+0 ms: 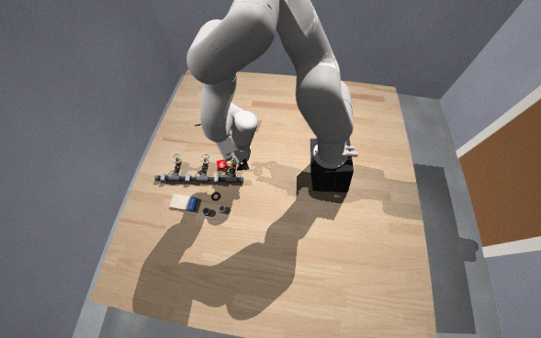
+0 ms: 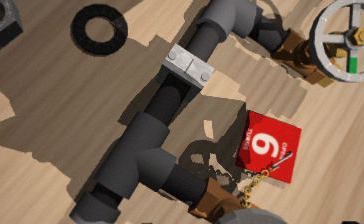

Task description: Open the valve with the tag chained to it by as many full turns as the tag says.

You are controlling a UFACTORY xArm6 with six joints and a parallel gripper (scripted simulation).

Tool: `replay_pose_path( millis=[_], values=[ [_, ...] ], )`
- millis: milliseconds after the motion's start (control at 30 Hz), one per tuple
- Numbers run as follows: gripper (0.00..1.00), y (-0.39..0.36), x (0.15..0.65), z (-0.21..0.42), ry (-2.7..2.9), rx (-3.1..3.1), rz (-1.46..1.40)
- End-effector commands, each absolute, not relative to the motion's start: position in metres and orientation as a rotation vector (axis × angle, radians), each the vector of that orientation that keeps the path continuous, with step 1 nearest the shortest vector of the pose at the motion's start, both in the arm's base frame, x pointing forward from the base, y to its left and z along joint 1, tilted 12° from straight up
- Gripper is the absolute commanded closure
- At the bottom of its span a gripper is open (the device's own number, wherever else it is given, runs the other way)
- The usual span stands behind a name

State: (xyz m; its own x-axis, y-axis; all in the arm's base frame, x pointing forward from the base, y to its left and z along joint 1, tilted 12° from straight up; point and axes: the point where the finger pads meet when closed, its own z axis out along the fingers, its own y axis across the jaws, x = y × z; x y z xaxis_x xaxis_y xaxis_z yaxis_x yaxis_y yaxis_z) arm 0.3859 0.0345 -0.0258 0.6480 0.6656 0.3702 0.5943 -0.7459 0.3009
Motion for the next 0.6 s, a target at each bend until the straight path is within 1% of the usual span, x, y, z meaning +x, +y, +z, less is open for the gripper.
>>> replay_pose_path(
  millis=[0, 333, 400, 433, 567],
  values=[
    [0.0, 0.0344, 0.3865, -0.0251, 0.69, 2.91, 0.758],
    [0.0, 0.0344, 0.3865, -0.0251, -0.102, 3.093, 0.754],
    [0.0, 0.0344, 0.3865, -0.0251, -0.102, 3.093, 0.754],
    [0.0, 0.0344, 0.3865, -0.0251, -0.337, 3.114, 0.749],
    [0.0, 0.0344, 0.3865, -0.0251, -0.596, 3.109, 0.731]
  ],
)
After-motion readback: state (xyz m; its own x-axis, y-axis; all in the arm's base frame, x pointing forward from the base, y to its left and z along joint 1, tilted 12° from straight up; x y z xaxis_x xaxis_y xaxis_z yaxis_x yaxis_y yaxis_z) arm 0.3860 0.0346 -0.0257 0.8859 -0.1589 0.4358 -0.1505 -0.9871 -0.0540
